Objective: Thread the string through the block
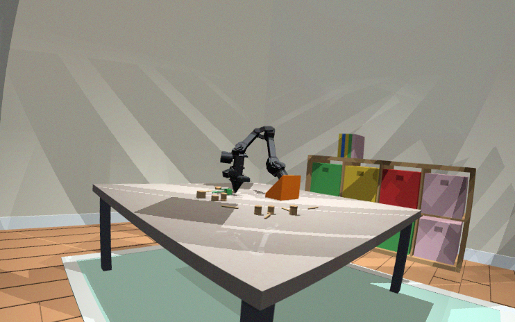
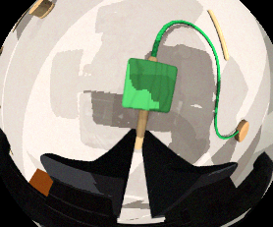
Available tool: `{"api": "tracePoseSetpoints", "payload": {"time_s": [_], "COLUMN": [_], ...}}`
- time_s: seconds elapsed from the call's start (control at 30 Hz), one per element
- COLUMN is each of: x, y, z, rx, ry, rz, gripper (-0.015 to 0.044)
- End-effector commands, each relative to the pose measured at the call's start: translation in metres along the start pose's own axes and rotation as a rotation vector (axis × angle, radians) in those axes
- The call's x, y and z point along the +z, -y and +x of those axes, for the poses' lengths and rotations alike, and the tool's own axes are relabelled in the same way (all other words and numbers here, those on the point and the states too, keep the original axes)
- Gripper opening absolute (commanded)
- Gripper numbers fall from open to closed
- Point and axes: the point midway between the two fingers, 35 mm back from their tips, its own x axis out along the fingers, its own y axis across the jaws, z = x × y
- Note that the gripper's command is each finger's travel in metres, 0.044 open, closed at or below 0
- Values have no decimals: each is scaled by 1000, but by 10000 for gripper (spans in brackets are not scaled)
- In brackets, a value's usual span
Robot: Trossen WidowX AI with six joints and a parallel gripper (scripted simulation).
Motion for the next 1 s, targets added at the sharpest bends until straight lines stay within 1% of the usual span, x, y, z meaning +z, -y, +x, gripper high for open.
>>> {"api": "tracePoseSetpoints", "payload": {"time_s": [0.0, 0.97], "x": [-6, -41], "y": [-1, -3], "z": [-1, -2], "rx": [1, -9], "ry": [3, 2], "rz": [-3, -5], "gripper": [0, 0]}}
